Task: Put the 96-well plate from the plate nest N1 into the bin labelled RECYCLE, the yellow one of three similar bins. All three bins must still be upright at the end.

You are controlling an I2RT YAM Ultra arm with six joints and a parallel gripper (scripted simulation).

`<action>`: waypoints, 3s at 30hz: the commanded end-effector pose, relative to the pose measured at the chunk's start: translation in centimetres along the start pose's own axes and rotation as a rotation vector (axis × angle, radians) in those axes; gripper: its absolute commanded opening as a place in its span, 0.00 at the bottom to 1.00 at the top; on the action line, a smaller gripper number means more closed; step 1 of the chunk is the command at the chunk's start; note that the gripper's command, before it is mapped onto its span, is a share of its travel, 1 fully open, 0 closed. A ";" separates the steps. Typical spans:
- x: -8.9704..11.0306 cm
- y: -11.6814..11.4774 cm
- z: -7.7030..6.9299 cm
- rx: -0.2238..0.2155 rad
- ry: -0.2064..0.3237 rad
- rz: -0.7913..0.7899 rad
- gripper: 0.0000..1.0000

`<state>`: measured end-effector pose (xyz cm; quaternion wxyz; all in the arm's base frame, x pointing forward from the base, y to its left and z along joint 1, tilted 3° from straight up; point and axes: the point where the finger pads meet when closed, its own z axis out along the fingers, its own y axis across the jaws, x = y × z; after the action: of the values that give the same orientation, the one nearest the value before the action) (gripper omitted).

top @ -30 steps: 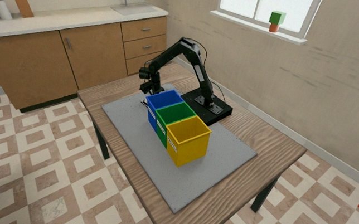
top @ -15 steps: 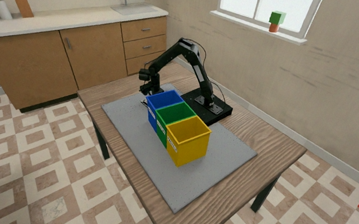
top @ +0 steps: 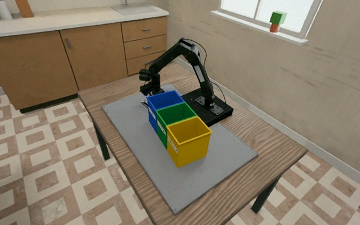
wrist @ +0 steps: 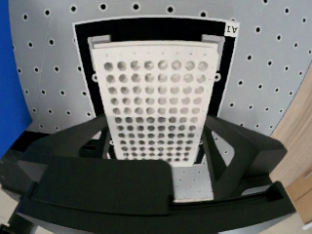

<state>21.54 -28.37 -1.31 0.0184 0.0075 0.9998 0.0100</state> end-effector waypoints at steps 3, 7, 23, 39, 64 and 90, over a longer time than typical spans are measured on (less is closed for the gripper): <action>-0.4 -0.2 -0.4 0.007 -0.016 0.000 0.00; -0.4 -0.2 -0.4 0.007 -0.016 0.000 0.00; -0.4 -0.2 -0.4 0.007 -0.016 0.000 0.00; -0.8 -0.5 -2.4 0.023 -0.038 -0.005 0.00; -0.5 -0.7 -6.2 0.024 -0.038 0.003 0.00; -0.3 -0.5 -10.2 0.024 -0.038 0.003 0.00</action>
<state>21.57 -28.62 6.75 0.0212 0.0042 0.9997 0.0061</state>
